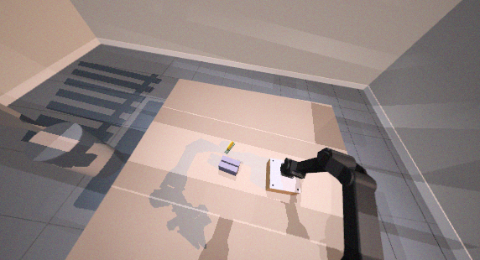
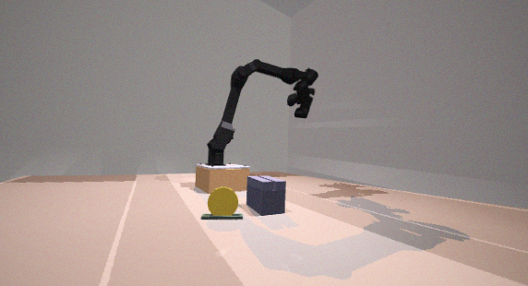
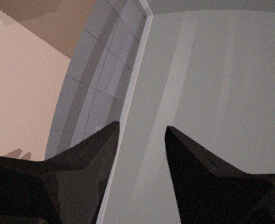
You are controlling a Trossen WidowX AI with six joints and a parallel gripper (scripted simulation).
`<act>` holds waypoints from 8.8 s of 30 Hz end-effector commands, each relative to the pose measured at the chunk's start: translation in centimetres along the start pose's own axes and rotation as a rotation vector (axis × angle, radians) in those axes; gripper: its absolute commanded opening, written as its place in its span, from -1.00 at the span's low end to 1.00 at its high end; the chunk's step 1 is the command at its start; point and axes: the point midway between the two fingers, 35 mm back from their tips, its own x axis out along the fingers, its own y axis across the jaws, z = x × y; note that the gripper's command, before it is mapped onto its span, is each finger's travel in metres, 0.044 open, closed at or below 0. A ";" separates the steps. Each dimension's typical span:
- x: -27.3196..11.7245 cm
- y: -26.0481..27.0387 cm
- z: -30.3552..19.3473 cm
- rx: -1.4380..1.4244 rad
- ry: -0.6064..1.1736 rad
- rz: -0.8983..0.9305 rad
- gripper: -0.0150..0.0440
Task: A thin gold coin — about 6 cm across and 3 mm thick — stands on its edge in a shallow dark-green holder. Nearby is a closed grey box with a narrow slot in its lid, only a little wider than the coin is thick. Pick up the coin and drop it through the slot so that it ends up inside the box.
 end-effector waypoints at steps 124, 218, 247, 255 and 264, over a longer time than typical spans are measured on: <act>-43.7 61.3 -2.7 2.170 1.393 0.254 -0.49; -47.1 52.1 -2.9 3.082 1.794 -0.897 -0.49; -41.0 48.6 -5.5 3.089 1.783 -0.900 -0.49; -39.2 47.6 -6.0 3.092 1.781 -0.900 -0.49; -38.5 47.2 -6.2 3.090 1.780 -0.892 -0.49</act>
